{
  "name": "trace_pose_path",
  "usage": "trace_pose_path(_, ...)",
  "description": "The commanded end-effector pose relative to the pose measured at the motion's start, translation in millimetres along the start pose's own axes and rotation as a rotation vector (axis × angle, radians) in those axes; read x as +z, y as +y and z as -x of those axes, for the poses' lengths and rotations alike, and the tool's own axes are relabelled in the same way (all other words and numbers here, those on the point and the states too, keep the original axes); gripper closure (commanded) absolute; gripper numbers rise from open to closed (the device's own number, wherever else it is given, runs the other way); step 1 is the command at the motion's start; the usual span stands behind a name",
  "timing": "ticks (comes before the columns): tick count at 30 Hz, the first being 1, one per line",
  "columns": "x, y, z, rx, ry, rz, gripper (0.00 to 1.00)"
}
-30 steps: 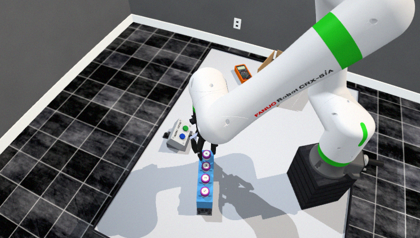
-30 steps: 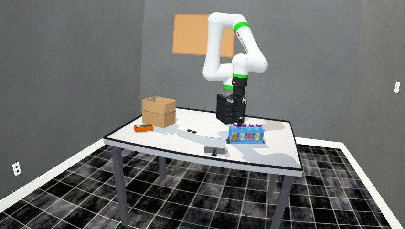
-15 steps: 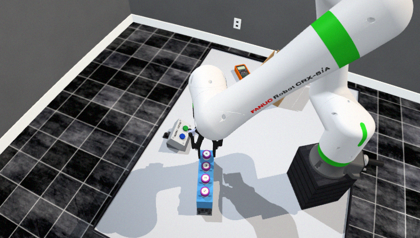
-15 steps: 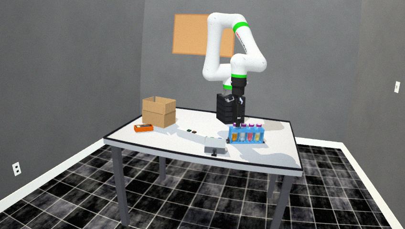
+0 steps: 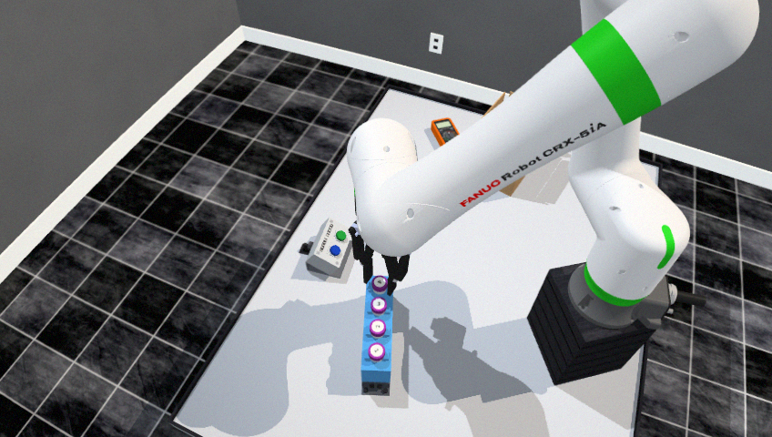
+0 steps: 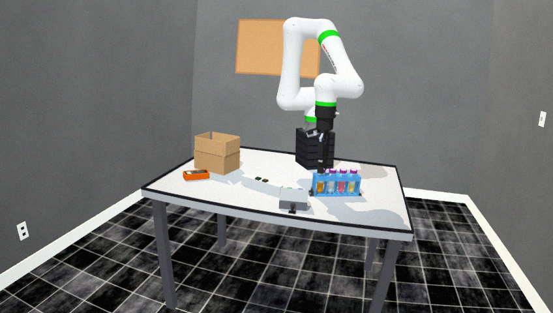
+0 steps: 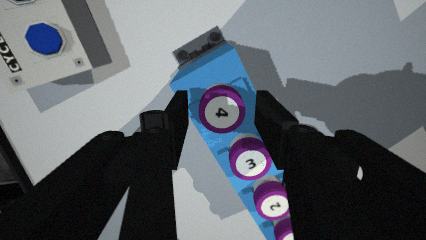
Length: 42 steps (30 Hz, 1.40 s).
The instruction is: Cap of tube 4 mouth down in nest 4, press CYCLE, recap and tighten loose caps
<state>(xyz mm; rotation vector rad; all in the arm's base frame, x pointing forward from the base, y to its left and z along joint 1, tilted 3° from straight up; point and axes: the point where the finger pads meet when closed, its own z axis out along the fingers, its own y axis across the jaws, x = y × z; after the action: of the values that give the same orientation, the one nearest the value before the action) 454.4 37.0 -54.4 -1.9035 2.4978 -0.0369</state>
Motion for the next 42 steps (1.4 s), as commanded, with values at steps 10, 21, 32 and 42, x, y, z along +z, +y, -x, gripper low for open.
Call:
trace_pose_path(10,-0.7,-0.7,1.0,0.026,0.027,-0.020,0.70)
trace_pose_path(21,-0.8,-0.7,1.0,-0.074,0.029,-0.019,0.70)
trace_pose_path(32,-0.9,-0.7,1.0,-0.624,0.033,-0.011,0.70)
trace_pose_path(42,-1.0,-0.7,1.0,-1.021,0.036,-0.004,0.70)
